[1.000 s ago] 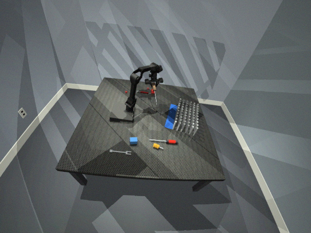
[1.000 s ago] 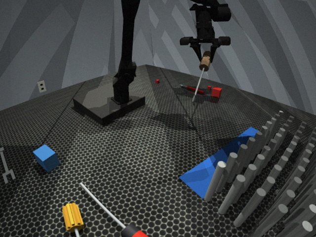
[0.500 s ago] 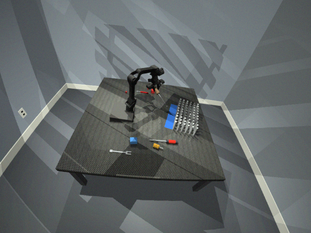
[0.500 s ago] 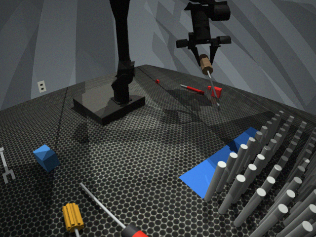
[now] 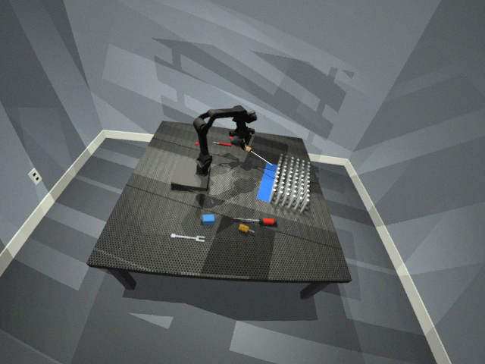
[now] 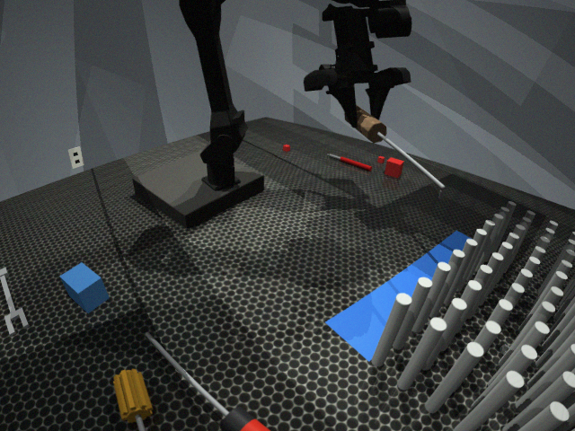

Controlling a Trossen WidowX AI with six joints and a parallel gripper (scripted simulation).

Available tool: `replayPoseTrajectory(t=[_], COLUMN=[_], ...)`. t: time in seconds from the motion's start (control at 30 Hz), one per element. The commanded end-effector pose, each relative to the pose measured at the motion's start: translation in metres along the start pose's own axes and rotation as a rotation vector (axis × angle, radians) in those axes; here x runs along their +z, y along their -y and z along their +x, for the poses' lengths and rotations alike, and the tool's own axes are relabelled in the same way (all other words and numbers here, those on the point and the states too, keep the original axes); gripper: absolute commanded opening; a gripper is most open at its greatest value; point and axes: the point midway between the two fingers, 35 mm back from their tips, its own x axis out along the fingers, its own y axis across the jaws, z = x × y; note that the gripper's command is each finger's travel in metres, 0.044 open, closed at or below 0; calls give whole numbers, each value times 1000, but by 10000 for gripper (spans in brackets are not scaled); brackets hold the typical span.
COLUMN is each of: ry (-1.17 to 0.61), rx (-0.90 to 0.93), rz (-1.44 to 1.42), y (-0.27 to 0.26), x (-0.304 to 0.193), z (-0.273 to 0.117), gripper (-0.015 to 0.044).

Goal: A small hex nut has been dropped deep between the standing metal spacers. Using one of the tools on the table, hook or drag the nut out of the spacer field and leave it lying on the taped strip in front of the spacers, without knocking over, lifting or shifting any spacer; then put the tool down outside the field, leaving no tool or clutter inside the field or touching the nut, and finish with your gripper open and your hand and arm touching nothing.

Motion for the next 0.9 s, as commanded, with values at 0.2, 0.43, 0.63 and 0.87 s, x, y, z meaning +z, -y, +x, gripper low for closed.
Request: replayPoseTrajectory(t=[0.2, 0.43, 0.63, 0.87], ry=[-91, -121, -121, -121], rx=[59, 107, 107, 106], rz=[-281, -424, -424, -425], y=[-36, -56, -55, -51], x=[-25, -35, -35, -30], z=[3, 5, 6, 33], gripper=[0, 0, 0, 0])
